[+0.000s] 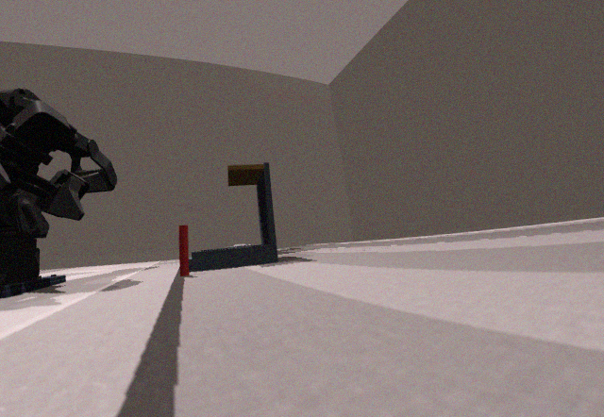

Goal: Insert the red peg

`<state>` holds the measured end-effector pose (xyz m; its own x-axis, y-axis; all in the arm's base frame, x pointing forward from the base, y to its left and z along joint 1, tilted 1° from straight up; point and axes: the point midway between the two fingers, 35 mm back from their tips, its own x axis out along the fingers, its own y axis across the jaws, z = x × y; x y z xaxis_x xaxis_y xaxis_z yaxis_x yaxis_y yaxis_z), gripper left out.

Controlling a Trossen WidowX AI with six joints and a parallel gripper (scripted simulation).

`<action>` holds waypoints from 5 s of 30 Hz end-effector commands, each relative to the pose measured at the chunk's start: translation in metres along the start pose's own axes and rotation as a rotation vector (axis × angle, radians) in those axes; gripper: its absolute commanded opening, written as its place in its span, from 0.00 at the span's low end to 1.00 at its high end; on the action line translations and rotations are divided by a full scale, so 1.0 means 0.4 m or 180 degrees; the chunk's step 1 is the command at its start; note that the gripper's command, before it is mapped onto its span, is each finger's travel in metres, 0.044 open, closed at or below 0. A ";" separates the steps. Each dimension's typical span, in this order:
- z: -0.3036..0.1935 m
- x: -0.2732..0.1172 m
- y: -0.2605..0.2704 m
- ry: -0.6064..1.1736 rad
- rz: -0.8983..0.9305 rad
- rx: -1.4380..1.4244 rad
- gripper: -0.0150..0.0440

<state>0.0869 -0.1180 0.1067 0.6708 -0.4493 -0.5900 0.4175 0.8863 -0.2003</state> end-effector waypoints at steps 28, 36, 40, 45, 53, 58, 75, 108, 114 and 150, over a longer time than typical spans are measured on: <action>0.056 0.040 -0.016 0.0049 0.0329 -0.1374 1.00; 0.065 0.054 0.003 0.0049 0.0493 -0.1796 1.00; 0.067 0.062 0.010 0.0082 0.0558 -0.2093 1.00; 0.071 0.072 0.018 0.0115 0.0636 -0.2468 1.00; 0.079 0.089 0.032 0.0147 0.0749 -0.3073 1.00; 0.085 0.099 0.042 0.0155 0.0811 -0.3451 1.00; 0.117 0.131 0.083 0.0111 0.0979 -0.4678 1.00; 0.196 0.167 0.206 -0.0226 0.0967 -0.7014 1.00; 0.212 0.170 0.233 -0.0300 0.0895 -0.7479 1.00; 0.278 0.142 0.383 -0.0654 0.0275 -0.9435 0.82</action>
<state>0.2583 -0.0240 0.1293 0.6944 -0.3124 -0.6482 -0.4271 -0.9040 -0.0218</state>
